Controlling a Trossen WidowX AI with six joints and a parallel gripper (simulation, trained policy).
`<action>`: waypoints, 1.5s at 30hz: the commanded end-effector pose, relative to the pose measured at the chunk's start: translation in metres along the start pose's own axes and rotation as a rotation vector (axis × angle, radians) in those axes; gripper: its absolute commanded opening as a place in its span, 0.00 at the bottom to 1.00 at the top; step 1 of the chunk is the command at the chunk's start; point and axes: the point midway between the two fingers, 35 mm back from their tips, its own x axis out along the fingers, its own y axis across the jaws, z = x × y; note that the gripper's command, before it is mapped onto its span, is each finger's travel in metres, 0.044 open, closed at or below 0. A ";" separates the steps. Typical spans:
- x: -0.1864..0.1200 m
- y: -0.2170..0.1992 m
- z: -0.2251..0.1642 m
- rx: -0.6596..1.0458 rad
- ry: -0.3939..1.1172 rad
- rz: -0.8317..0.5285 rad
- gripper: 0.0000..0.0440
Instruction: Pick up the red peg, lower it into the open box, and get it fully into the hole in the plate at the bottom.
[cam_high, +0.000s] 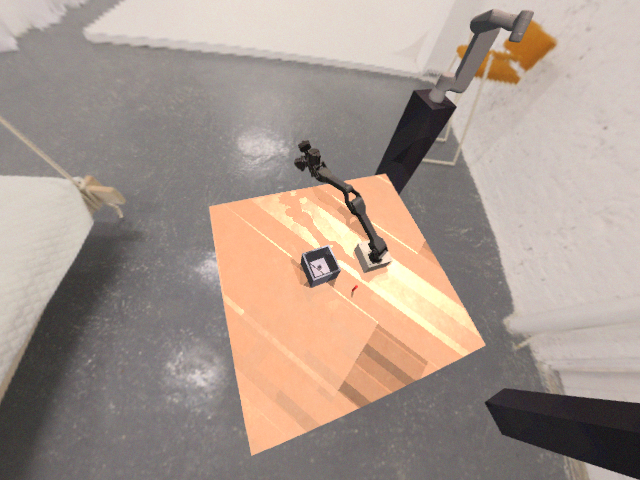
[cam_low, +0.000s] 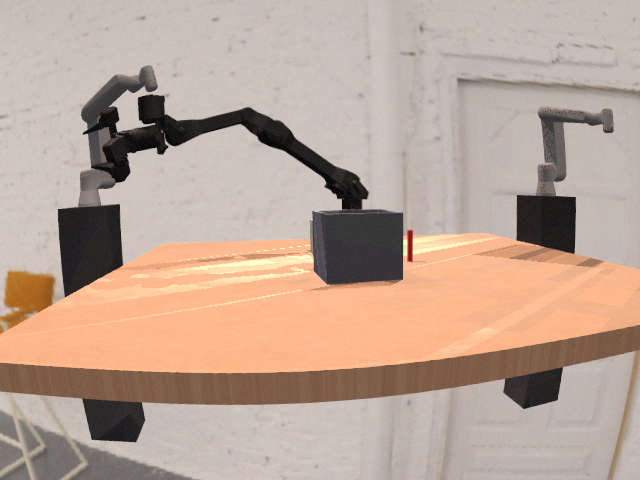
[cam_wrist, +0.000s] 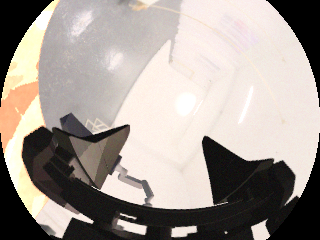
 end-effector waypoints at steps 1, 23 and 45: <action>-0.004 -0.009 -0.006 -0.051 0.013 0.007 1.00; -0.038 -0.050 -0.045 -0.293 0.085 0.093 1.00; -0.085 -0.068 -0.042 -0.214 0.080 0.165 1.00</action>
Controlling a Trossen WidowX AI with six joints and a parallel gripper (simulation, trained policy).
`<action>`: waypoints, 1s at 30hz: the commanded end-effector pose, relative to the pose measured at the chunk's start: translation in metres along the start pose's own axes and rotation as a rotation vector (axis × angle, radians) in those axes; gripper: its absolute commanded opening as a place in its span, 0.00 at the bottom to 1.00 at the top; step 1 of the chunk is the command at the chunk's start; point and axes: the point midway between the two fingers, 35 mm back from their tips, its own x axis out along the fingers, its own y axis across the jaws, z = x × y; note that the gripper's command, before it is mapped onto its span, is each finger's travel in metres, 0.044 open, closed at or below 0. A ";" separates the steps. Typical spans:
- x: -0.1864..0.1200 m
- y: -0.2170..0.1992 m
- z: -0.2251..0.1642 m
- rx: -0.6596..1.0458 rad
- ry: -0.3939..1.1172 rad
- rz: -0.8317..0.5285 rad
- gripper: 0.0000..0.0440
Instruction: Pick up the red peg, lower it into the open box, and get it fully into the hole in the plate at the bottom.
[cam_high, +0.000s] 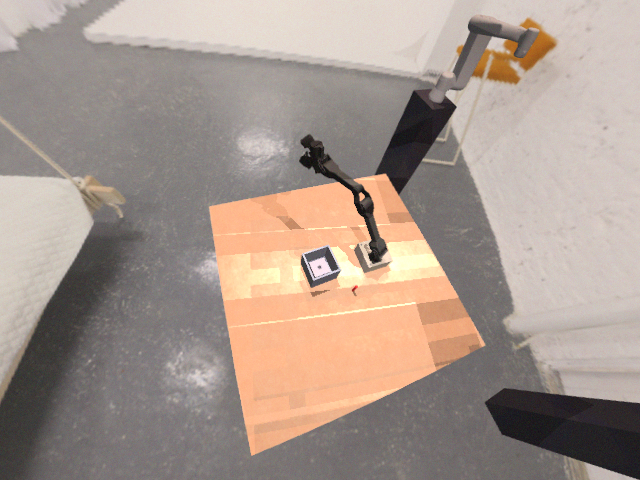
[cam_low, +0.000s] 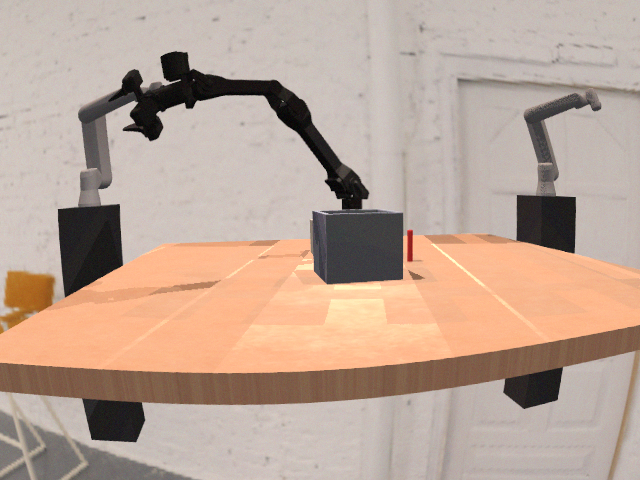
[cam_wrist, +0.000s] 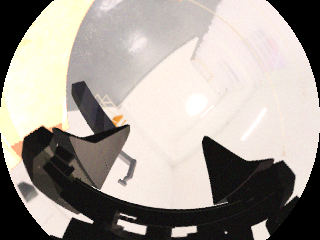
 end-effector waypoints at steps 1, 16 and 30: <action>-0.010 -0.003 0.003 0.040 -0.009 0.003 1.00; -0.065 -0.020 0.015 0.308 -0.072 0.002 1.00; -0.127 -0.036 0.030 0.601 -0.174 0.009 1.00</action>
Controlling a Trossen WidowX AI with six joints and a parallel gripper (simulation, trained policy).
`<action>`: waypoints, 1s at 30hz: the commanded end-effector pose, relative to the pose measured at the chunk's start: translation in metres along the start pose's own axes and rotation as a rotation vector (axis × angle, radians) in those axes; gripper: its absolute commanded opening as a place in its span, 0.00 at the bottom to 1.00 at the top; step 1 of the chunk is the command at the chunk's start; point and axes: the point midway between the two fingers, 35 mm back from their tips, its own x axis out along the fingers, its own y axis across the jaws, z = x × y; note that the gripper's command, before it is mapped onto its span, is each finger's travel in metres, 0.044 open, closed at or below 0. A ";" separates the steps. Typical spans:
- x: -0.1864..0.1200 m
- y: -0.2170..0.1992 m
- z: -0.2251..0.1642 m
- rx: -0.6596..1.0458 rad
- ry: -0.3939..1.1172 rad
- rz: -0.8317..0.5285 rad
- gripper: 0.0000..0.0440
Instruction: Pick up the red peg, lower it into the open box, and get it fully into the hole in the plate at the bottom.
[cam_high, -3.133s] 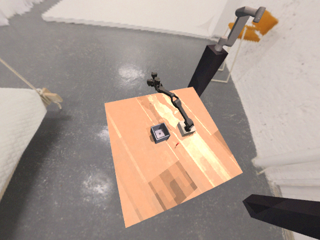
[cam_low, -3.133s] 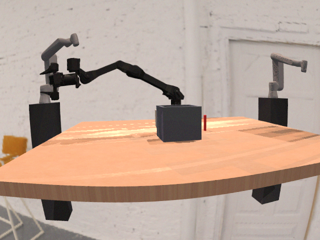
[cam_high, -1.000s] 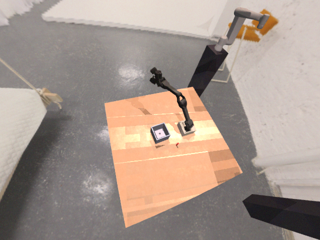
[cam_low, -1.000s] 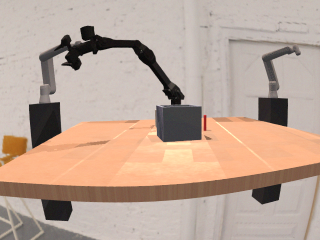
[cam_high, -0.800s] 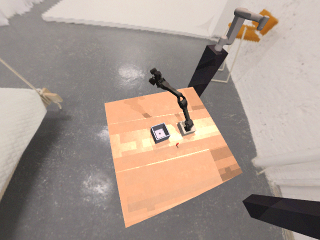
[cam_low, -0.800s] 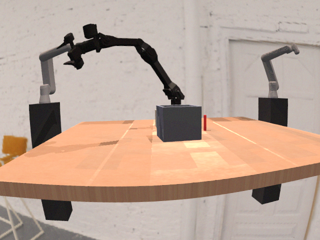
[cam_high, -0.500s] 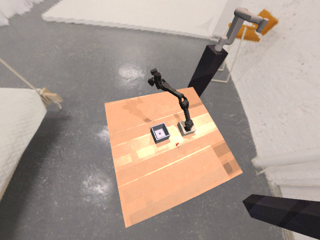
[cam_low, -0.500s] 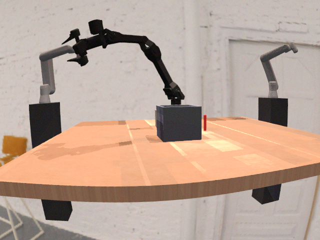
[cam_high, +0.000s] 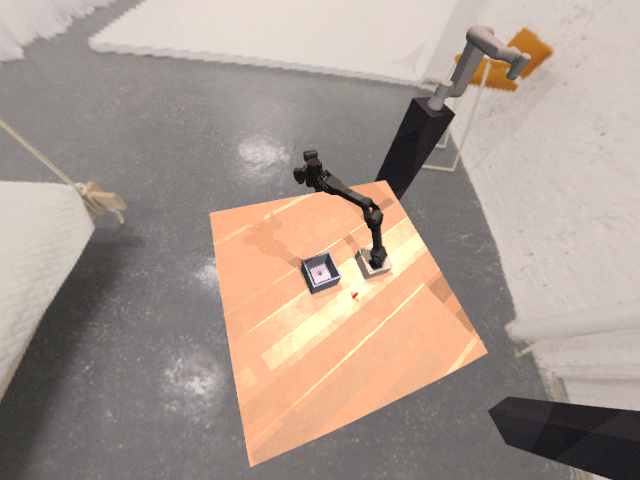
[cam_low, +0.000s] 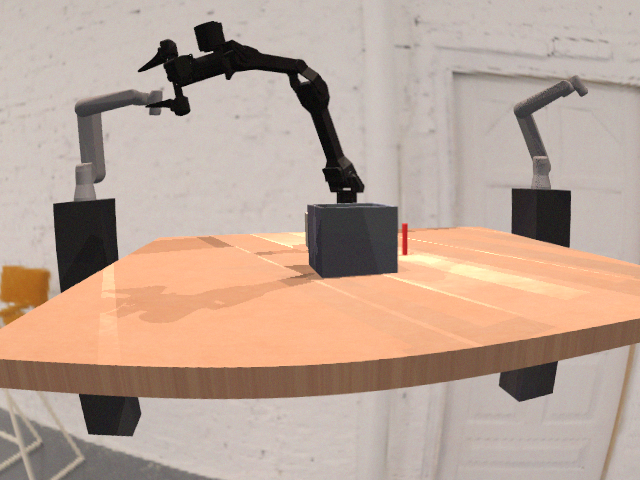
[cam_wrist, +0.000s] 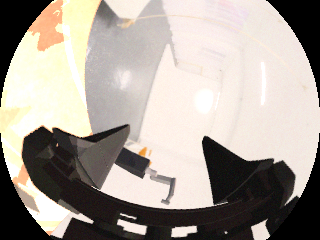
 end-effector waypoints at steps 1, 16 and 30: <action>-0.013 0.000 0.006 0.062 -0.023 0.006 1.00; -0.085 0.002 0.036 0.408 -0.165 0.068 1.00; -0.159 0.011 0.059 0.724 -0.304 0.201 1.00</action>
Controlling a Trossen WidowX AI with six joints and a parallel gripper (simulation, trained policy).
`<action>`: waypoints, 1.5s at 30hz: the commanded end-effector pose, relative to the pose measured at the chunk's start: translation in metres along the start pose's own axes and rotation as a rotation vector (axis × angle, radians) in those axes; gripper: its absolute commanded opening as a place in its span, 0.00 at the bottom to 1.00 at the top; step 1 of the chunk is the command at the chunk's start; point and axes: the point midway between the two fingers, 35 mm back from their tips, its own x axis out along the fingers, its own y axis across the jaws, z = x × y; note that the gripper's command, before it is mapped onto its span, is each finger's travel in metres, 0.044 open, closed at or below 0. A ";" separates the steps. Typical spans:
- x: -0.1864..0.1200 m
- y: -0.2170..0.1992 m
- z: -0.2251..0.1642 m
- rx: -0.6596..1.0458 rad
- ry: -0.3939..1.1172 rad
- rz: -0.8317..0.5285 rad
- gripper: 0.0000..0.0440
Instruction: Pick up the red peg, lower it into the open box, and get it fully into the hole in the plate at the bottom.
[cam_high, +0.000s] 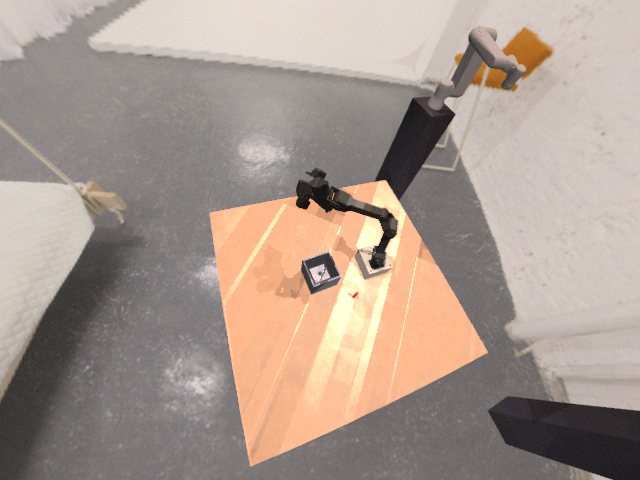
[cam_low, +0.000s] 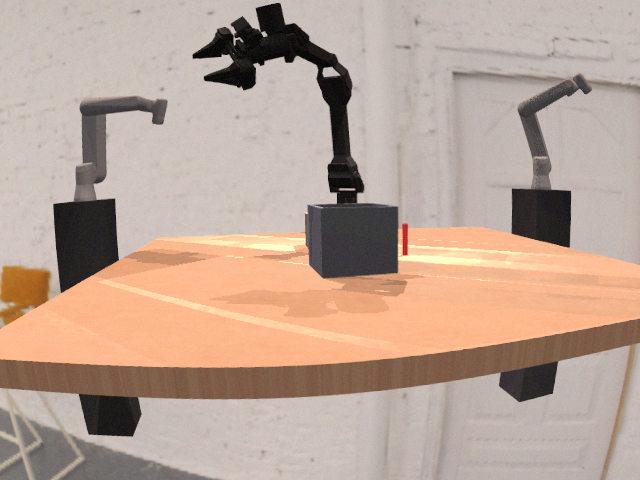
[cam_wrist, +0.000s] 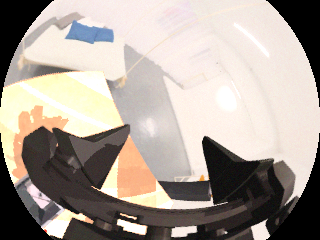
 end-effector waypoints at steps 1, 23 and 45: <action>-0.013 0.009 0.004 0.063 -0.021 0.036 1.00; -0.125 0.085 0.016 0.521 -0.073 0.407 1.00; -0.248 0.168 -0.025 0.806 0.187 0.861 1.00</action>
